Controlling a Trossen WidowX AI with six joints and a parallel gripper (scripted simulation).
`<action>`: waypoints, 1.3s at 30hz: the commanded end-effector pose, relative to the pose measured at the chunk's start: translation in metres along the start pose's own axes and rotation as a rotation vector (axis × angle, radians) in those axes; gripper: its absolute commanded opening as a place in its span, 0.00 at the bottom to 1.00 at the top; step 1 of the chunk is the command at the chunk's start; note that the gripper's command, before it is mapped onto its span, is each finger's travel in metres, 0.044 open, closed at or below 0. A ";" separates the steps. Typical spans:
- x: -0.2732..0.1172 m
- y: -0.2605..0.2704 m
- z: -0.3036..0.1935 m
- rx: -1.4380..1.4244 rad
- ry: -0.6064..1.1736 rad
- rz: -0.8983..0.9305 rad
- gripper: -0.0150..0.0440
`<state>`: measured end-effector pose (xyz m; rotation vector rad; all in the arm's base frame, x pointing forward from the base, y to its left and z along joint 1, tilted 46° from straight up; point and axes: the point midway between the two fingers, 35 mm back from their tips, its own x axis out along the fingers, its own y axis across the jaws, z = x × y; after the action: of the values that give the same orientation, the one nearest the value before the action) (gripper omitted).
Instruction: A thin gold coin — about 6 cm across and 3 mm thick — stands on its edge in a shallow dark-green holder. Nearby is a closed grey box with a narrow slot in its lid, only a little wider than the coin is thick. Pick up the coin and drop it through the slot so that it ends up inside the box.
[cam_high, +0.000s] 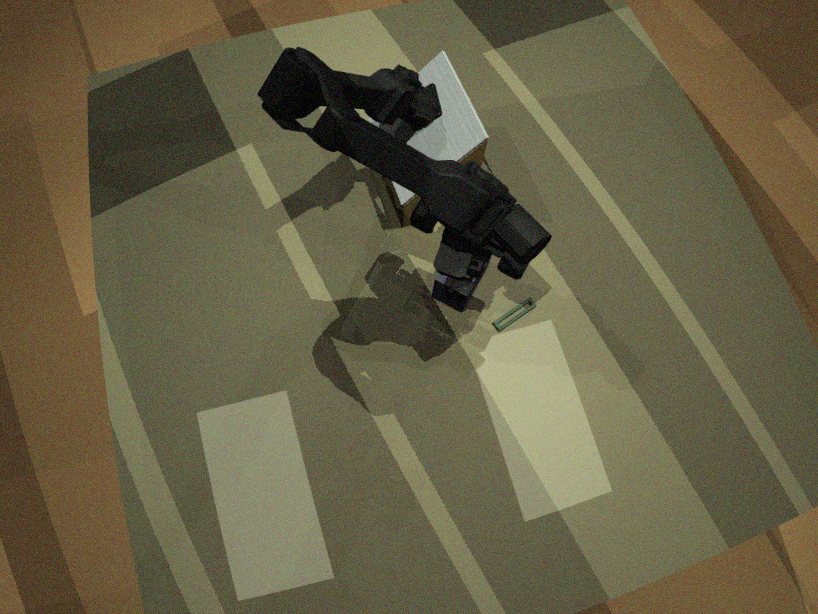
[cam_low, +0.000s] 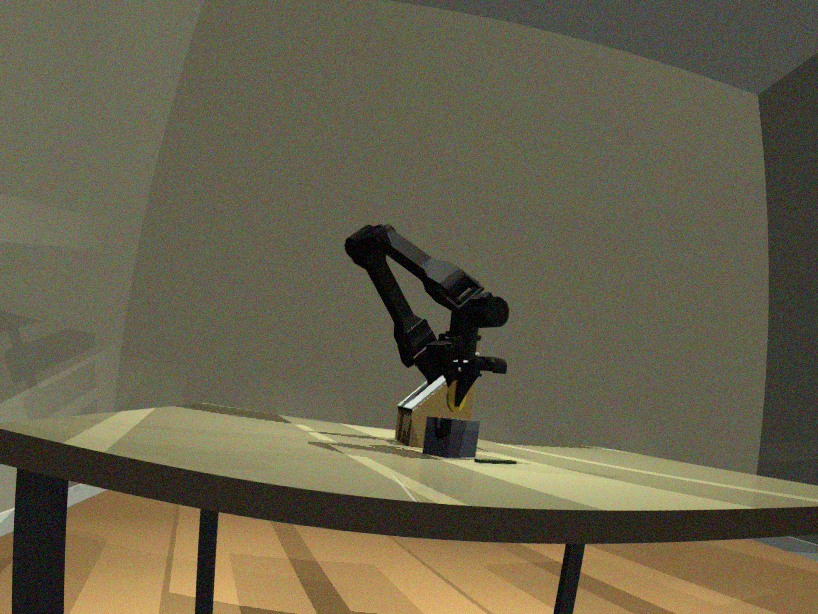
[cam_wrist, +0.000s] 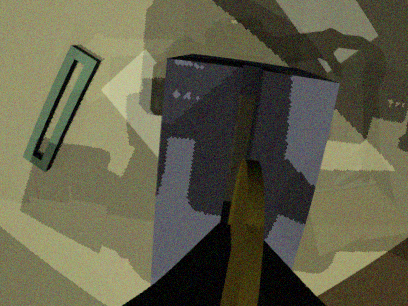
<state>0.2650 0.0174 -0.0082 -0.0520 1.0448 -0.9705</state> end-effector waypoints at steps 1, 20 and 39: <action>0.003 -0.001 0.000 -0.006 -0.001 -0.006 0.25; 0.011 -0.001 0.000 -0.006 -0.002 -0.006 0.25; 0.011 0.000 0.000 0.000 -0.001 0.000 0.53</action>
<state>0.2666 0.0098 -0.0159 -0.0528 1.0443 -0.9699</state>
